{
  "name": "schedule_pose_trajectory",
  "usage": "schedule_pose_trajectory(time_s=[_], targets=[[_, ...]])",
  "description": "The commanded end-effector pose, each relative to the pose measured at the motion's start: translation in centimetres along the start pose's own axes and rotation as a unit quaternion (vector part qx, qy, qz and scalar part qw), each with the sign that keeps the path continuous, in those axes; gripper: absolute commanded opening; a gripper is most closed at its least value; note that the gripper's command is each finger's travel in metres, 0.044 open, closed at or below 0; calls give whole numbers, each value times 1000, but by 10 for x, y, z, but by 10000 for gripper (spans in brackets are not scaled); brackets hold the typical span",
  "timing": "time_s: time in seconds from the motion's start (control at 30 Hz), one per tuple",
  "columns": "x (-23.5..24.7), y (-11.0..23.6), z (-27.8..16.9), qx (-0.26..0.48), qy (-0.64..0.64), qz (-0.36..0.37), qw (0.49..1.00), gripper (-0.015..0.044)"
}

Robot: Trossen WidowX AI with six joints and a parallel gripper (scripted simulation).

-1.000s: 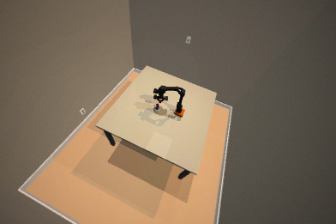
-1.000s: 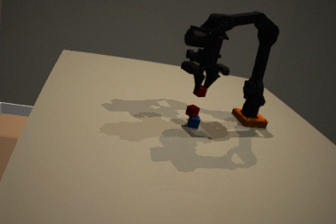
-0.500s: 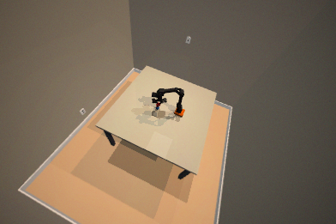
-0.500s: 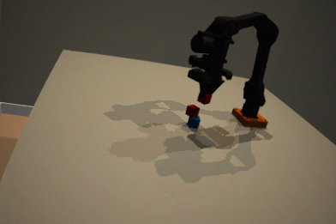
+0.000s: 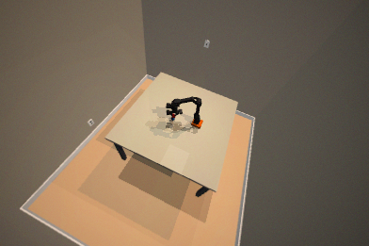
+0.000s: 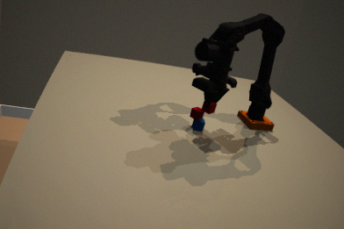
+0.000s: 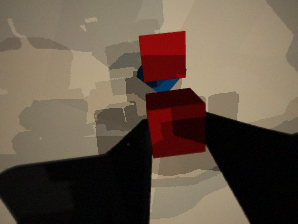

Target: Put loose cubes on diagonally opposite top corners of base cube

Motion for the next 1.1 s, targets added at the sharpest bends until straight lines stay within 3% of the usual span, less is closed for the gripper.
schedule_pose_trajectory(time_s=[0.0,1.07], targets=[[-2,-12,0,9,-11,0,1000,105],[1,-41,-2,-10,18,-8,1000,105]])
Point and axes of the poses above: the point midway between the two fingers, 35 mm back from their tips, its own y axis back along the fingers, its own x axis across the jaws, z = x × y, the point moved 5 cm from there along y, back along the fingers, and after that the axes turned 14 degrees about y, right-handed, at the moved point
